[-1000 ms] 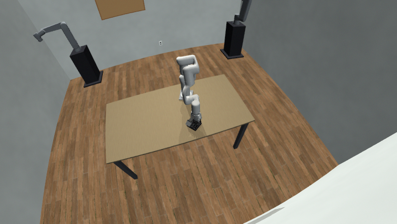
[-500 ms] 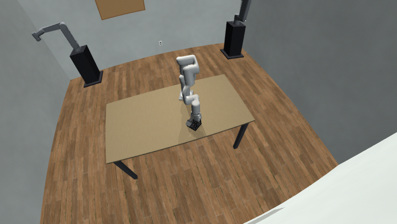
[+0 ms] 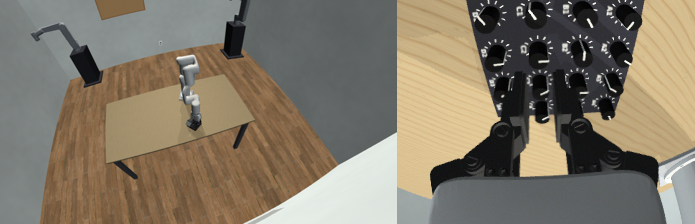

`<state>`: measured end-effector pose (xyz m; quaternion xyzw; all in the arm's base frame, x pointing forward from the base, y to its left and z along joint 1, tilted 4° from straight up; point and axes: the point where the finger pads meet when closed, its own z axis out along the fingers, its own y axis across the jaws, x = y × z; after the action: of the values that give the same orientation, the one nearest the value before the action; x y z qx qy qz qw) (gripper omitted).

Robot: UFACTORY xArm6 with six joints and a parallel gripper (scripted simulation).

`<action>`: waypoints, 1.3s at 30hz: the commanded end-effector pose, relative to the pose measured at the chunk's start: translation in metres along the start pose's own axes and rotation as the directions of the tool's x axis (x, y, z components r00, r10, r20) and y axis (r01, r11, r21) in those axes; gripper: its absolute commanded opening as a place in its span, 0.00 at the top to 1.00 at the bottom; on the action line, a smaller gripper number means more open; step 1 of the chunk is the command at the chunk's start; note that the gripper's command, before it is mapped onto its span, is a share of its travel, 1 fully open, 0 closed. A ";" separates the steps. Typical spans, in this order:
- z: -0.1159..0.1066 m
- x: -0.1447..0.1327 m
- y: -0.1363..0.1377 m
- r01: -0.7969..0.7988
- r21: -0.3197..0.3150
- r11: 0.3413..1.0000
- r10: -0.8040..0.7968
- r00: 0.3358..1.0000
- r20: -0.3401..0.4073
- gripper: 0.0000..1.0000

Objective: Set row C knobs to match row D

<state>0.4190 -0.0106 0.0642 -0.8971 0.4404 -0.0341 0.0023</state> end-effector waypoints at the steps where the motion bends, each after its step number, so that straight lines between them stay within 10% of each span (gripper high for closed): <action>1: -0.001 0.001 -0.001 0.000 0.003 1.000 0.000 1.000 -0.002 0.81; 39: -0.037 0.001 -0.001 0.000 0.003 1.000 0.000 1.000 -0.002 0.81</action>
<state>0.4165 -0.0097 0.0998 -0.8972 0.4404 -0.0338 0.0022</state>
